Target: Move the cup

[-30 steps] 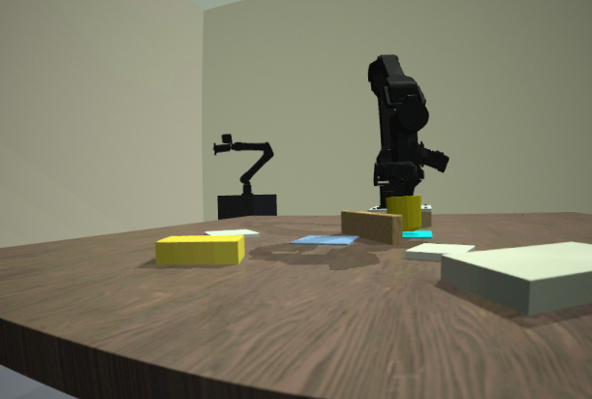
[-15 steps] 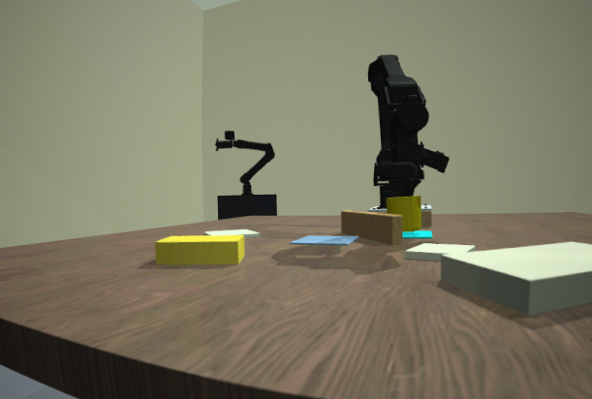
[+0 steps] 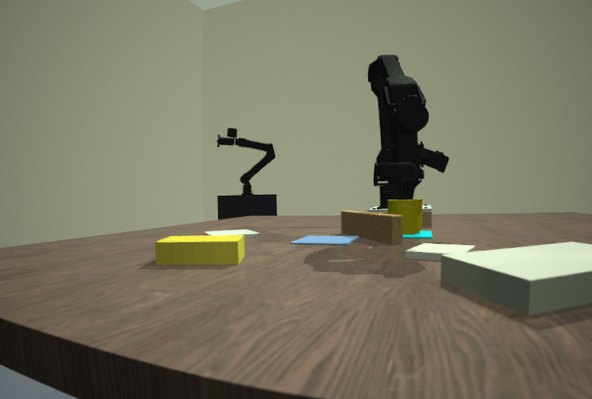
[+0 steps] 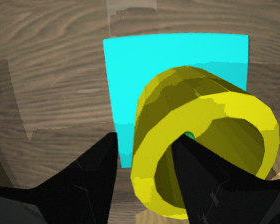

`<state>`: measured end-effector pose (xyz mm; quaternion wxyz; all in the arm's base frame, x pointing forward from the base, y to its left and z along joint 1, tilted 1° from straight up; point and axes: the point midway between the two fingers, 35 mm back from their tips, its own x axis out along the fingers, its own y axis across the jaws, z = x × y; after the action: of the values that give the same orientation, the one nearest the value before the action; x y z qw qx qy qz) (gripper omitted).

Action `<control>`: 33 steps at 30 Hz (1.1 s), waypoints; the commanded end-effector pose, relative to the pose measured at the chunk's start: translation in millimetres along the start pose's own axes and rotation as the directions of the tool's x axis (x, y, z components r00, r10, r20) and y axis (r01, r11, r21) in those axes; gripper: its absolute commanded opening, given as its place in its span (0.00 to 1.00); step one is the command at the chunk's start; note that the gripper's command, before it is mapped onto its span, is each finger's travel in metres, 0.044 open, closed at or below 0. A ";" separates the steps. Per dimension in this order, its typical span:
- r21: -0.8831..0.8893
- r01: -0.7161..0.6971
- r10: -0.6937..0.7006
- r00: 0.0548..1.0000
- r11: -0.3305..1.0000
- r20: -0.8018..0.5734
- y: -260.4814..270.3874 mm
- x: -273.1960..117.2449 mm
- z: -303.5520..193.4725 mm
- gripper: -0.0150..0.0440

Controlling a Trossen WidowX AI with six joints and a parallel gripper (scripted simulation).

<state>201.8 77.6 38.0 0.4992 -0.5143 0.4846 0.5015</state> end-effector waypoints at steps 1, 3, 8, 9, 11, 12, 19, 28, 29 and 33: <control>0.001 0.006 -0.006 1.000 1.000 0.002 -2.1 -5.4 0.8 0.50; 0.001 0.006 -0.006 1.000 1.000 0.002 -2.2 -8.1 0.8 0.50; 0.001 0.006 -0.006 1.000 1.000 0.001 -2.0 -15.3 0.8 0.50; 0.001 0.006 -0.006 1.000 1.000 0.001 -1.9 -16.8 0.8 0.50; 0.002 0.006 -0.006 1.000 1.000 0.001 -1.7 -19.7 0.7 0.50; 0.002 0.006 -0.006 1.000 1.000 0.001 -1.6 -21.2 0.7 0.50; 0.002 0.005 -0.005 1.000 1.000 0.000 -0.5 -31.6 0.5 0.50; 0.003 0.005 -0.005 1.000 1.000 -0.001 2.8 -44.8 -0.3 0.50; 0.003 0.004 -0.004 1.000 1.000 -0.001 3.3 -46.1 -0.4 0.50; 0.004 0.004 -0.004 1.000 1.000 -0.001 5.9 -49.3 -1.0 0.50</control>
<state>193.5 75.9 80.4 0.4961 -0.5129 0.4876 0.5030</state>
